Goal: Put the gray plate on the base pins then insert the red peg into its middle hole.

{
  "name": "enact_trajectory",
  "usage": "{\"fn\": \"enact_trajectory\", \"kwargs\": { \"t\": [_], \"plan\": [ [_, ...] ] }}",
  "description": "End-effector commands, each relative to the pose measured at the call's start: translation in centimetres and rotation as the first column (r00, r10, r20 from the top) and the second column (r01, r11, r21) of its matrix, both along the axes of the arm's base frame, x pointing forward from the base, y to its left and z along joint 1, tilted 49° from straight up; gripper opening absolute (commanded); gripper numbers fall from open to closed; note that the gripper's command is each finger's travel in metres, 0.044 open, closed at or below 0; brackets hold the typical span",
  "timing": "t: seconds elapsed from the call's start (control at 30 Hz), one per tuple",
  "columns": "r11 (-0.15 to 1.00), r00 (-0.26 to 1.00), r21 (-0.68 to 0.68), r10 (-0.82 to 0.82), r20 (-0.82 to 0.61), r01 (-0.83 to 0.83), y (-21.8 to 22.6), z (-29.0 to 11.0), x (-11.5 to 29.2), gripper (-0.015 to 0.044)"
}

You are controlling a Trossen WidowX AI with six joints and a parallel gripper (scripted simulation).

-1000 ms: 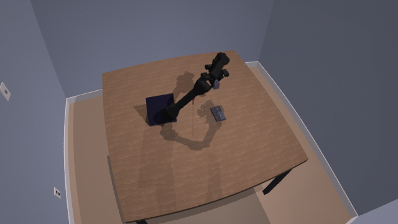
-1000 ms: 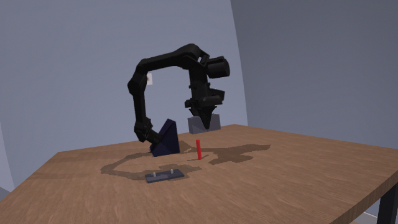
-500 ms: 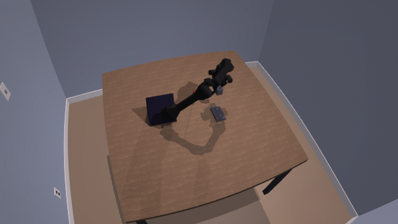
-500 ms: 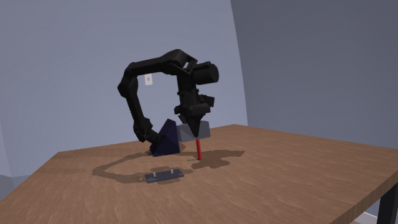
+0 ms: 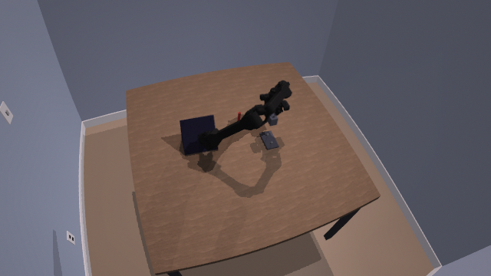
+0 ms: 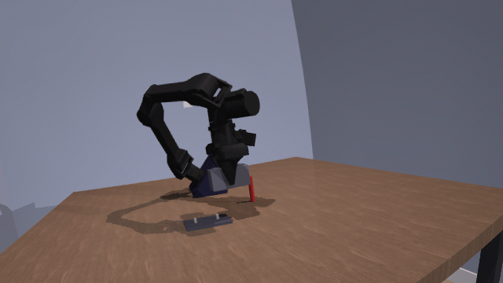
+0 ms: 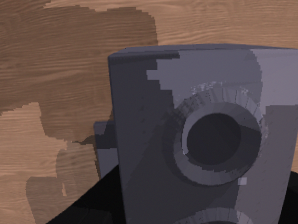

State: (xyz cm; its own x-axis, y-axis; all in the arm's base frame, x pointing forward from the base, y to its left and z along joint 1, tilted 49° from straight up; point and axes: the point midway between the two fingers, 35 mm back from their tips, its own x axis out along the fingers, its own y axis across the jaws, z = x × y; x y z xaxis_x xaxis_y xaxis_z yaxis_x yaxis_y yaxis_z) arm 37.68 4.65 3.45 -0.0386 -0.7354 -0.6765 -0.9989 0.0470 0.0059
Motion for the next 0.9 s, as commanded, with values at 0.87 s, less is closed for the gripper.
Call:
{"fn": "enact_trajectory", "kwargs": {
  "t": [0.87],
  "plan": [
    [1.000, 1.000, -0.021, -0.013, -0.012, 0.012, -7.5, 2.7, -2.4, 0.0000]
  ]
}}
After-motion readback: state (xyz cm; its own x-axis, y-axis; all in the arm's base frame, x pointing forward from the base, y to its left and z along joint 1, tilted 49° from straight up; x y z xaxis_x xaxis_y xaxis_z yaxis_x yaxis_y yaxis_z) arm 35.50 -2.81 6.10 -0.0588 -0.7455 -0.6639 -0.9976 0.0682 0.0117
